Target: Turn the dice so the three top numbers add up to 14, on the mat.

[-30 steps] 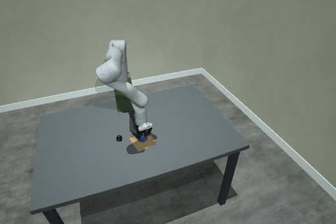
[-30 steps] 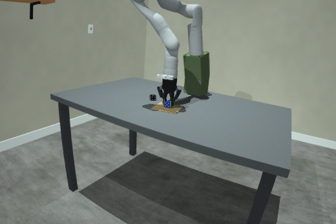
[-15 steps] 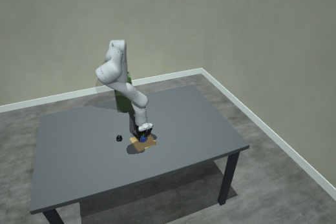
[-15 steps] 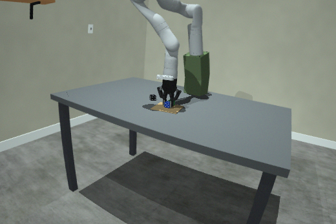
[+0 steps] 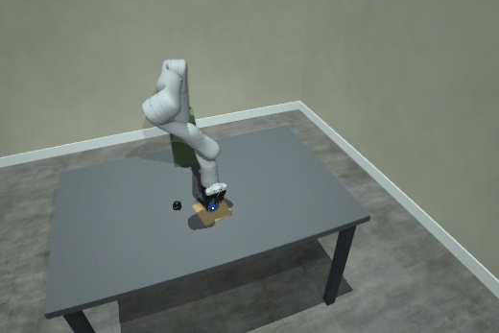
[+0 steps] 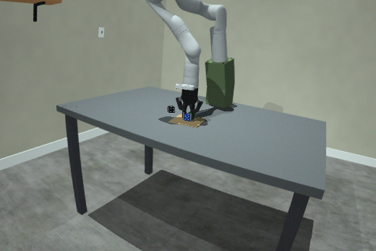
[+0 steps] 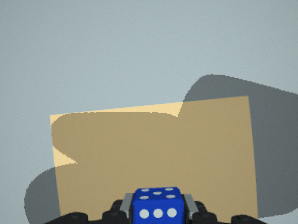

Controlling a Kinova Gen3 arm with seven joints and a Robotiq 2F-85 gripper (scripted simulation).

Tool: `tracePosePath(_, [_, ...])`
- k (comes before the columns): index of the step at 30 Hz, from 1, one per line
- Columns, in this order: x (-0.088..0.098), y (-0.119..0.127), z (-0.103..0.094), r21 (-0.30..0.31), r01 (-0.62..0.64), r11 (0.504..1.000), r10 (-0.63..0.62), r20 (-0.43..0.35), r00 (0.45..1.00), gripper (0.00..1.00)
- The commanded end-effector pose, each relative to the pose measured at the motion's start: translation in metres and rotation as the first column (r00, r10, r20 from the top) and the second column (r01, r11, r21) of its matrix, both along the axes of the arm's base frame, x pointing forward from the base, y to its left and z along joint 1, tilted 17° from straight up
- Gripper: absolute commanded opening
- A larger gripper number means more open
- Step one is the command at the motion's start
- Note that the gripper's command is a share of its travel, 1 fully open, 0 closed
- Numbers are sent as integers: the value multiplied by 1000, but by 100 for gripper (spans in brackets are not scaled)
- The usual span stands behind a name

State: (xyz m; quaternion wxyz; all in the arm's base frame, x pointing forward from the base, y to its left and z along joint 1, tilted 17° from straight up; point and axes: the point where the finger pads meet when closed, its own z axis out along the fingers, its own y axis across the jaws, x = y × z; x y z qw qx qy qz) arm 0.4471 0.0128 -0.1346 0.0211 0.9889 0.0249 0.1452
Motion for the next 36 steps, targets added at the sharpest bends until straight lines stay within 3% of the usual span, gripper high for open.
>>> tracePosePath(1, [0, 0, 1, 0, 0, 1000, 0, 1, 1000, 26])
tracePosePath(19, [0, 0, 1, 0, 0, 1000, 0, 1, 1000, 26])
tracePosePath(29, [0, 0, 1, 0, 0, 1000, 0, 1, 1000, 42])
tracePosePath(36, [0, 0, 1, 0, 0, 1000, 0, 1, 1000, 46])
